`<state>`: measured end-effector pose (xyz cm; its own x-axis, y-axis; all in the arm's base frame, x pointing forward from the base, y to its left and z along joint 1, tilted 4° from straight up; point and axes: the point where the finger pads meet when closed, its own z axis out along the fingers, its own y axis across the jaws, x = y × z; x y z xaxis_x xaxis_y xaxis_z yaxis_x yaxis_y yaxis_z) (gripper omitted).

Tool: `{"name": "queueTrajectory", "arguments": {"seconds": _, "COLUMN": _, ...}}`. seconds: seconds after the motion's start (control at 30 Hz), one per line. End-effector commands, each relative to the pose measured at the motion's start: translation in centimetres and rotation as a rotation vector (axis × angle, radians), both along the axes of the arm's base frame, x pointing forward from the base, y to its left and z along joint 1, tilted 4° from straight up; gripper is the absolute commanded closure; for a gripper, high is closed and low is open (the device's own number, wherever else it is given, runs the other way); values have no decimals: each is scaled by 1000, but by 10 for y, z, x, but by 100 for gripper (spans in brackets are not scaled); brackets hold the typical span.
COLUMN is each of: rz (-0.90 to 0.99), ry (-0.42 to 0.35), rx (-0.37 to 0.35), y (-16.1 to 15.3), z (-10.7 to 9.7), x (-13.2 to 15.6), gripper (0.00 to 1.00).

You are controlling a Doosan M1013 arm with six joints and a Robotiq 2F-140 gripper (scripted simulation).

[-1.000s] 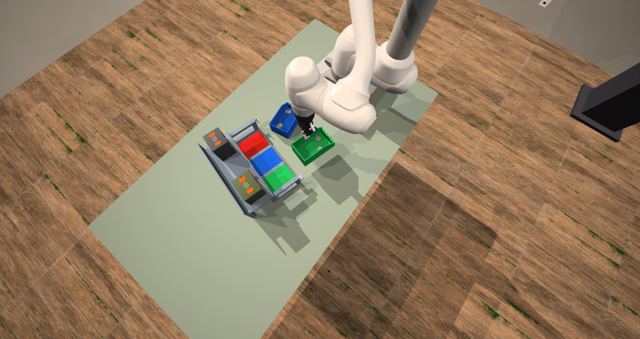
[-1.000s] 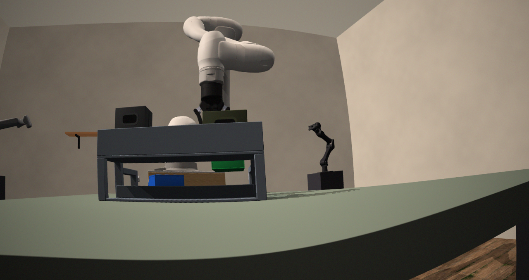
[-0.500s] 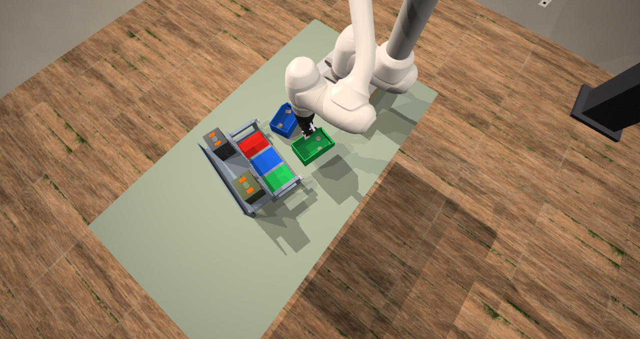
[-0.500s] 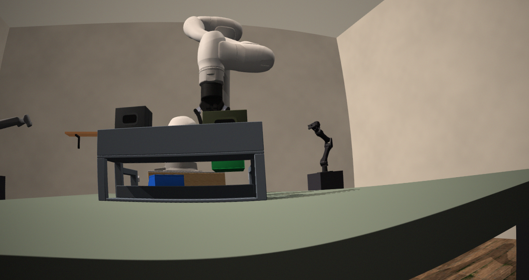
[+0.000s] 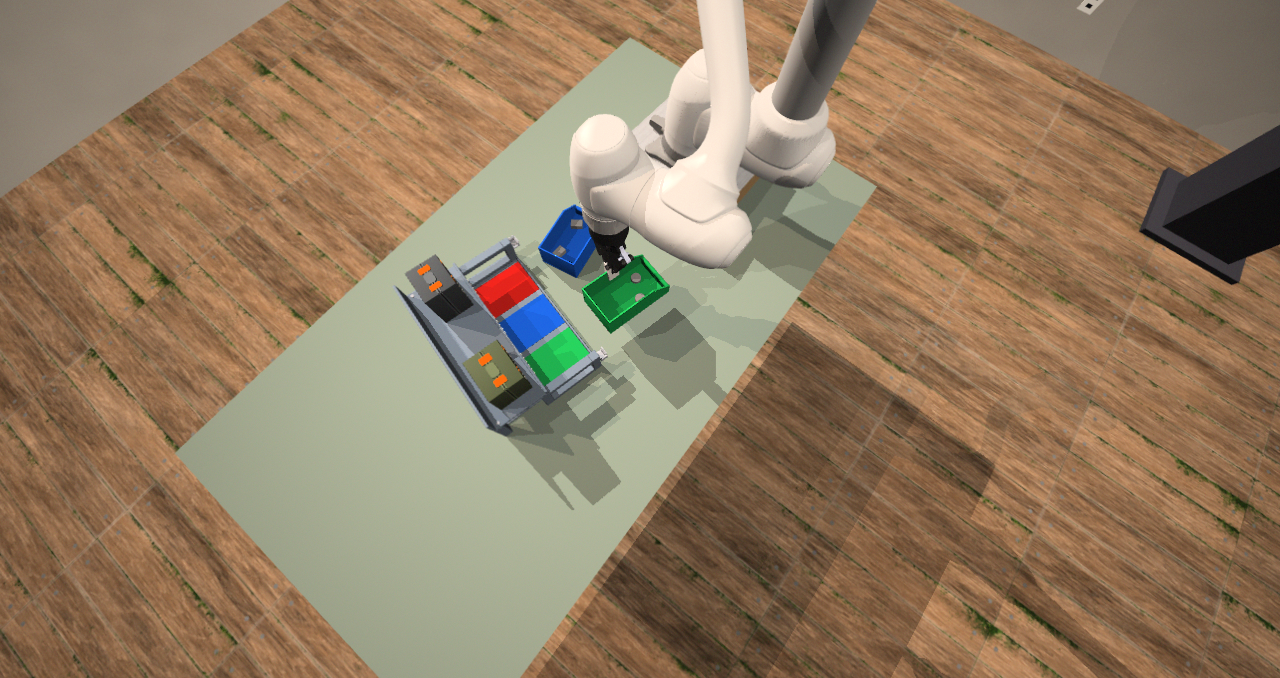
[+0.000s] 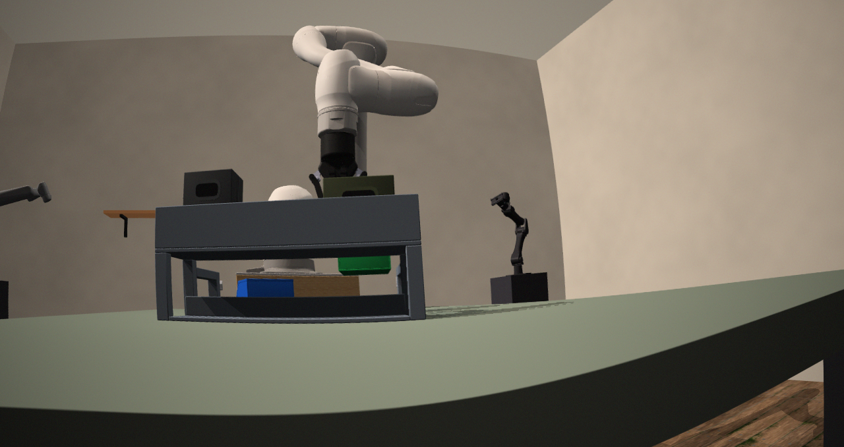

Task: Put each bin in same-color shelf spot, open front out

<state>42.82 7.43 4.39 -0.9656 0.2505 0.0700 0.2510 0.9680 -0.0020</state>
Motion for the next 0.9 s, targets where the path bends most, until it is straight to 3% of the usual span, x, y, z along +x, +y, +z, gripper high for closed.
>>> {"name": "queueTrajectory", "arguments": {"seconds": 0.0, "rz": 7, "ry": -8, "rx": 0, "y": -1, "z": 1, "x": 6, "gripper": 90}}
{"name": "queueTrajectory", "arguments": {"seconds": 0.87, "rz": 7, "ry": -8, "rx": 1, "y": -1, "z": -5, "x": 10, "gripper": 90}}
